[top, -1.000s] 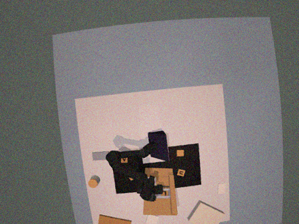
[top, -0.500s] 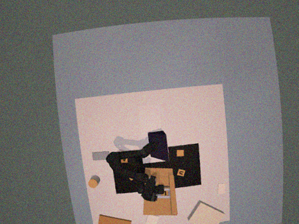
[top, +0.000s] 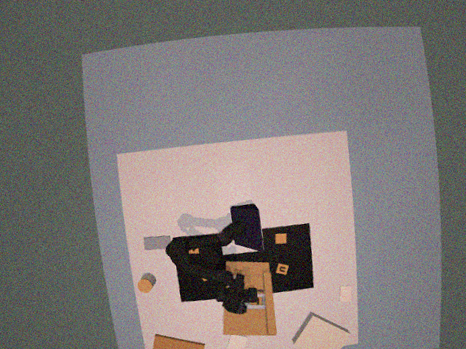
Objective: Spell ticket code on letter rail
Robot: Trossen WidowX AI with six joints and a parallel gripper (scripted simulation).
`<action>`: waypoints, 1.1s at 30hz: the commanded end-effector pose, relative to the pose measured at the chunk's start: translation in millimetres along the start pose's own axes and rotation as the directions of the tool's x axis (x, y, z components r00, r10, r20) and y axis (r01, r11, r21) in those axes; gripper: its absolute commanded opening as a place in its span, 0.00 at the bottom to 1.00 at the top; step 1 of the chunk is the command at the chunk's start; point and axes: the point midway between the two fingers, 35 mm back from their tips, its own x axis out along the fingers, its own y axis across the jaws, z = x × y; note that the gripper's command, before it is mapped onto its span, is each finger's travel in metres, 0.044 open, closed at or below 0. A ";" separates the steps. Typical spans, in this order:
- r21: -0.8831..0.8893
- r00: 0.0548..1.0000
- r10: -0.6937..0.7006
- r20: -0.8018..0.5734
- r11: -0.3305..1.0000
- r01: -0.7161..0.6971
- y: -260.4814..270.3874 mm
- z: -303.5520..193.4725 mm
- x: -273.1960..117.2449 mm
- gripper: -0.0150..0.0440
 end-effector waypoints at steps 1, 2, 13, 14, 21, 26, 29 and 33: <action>0.004 1.000 -0.004 0.000 1.000 0.004 1.8 0.3 0.1 0.25; 0.004 1.000 -0.004 0.000 1.000 0.004 2.3 0.3 0.1 0.25; 0.005 1.000 -0.004 0.000 1.000 0.004 8.0 0.3 0.1 0.25; 0.005 1.000 -0.004 0.000 1.000 0.004 8.6 0.3 0.1 0.25; 0.005 1.000 -0.004 0.000 1.000 0.004 12.2 0.3 0.2 0.25; 0.005 1.000 -0.004 0.000 1.000 0.004 14.8 0.3 0.2 0.25; 0.005 1.000 -0.004 0.000 1.000 0.004 16.3 0.3 0.2 0.25; 0.005 1.000 -0.004 0.000 1.000 0.004 18.4 0.3 0.2 0.25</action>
